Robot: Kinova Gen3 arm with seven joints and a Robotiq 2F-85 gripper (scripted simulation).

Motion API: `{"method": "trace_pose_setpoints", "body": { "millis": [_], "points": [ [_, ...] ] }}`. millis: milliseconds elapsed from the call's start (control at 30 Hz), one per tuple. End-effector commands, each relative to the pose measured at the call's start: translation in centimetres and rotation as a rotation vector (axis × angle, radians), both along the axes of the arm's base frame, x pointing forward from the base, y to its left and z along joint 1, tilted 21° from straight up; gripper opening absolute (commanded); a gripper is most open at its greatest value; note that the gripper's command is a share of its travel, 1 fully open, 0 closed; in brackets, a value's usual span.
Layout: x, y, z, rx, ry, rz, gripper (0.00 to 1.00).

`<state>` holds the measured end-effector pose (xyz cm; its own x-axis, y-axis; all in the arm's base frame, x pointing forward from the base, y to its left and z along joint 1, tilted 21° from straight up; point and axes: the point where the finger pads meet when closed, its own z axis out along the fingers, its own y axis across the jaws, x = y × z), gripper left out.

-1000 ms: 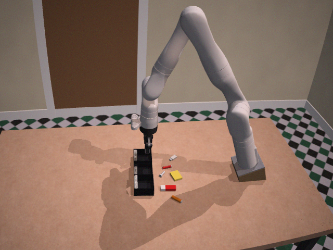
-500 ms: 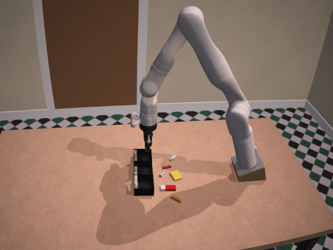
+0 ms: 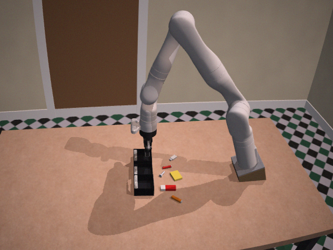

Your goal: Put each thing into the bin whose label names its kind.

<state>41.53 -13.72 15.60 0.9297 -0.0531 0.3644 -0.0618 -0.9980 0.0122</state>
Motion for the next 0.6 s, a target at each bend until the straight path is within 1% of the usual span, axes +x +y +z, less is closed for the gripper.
{"method": "trace_pose_setpoints", "body": {
  "millis": [0, 133, 567],
  "points": [
    [0.2, 0.1, -1.1, 0.001, 0.005, 0.001, 0.09],
    [0.6, 0.0, -2.1, 0.001, 0.005, 0.001, 0.09],
    [0.7, 0.1, -2.0, 0.002, 0.005, 0.004, 0.09]
  ]
}}
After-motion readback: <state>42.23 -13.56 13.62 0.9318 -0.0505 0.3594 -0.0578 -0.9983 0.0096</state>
